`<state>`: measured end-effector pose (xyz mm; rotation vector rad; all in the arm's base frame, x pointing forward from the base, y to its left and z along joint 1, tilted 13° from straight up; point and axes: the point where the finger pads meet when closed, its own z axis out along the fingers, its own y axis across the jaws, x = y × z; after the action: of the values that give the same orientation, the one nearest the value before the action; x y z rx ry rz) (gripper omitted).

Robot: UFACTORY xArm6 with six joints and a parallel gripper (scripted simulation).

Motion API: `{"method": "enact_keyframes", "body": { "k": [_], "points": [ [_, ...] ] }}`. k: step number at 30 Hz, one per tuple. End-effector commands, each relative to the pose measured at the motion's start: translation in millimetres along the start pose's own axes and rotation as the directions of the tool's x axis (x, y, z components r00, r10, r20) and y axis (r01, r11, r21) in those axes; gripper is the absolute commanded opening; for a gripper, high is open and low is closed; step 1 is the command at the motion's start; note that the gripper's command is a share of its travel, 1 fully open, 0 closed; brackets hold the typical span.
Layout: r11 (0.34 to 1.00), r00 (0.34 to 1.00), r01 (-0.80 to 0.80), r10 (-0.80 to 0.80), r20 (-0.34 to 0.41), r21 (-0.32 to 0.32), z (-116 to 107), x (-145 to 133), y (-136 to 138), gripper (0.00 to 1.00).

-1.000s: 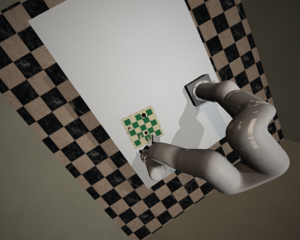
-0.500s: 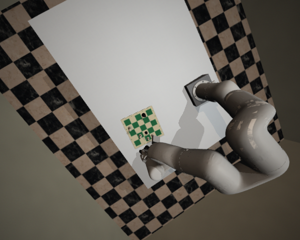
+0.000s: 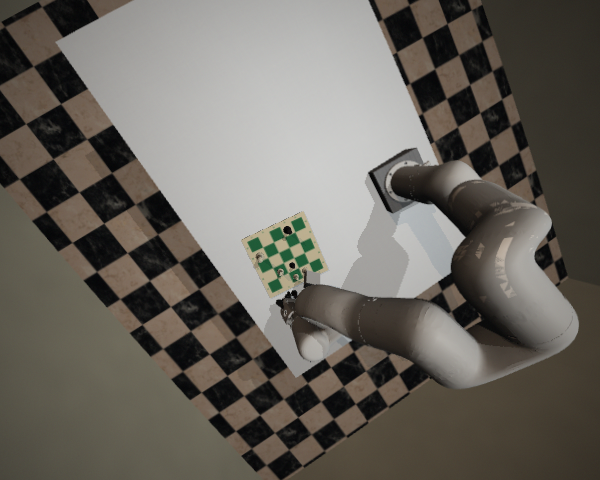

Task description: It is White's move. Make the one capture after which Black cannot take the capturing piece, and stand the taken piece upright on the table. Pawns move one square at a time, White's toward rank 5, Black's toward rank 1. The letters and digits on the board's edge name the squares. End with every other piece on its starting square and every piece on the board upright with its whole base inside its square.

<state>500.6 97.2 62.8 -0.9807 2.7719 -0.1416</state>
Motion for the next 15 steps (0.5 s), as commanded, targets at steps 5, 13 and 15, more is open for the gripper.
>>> {"method": "enact_keyframes", "body": {
  "k": [5,13,15],
  "points": [
    [1.0,1.0,0.0,0.0,0.004,0.002,-2,-2,-1,0.37],
    [1.0,1.0,0.0,0.0,0.004,0.002,-16,-2,-1,0.37],
    [1.0,1.0,0.0,0.0,0.004,0.002,-24,-2,-1,0.37]
  ]
}}
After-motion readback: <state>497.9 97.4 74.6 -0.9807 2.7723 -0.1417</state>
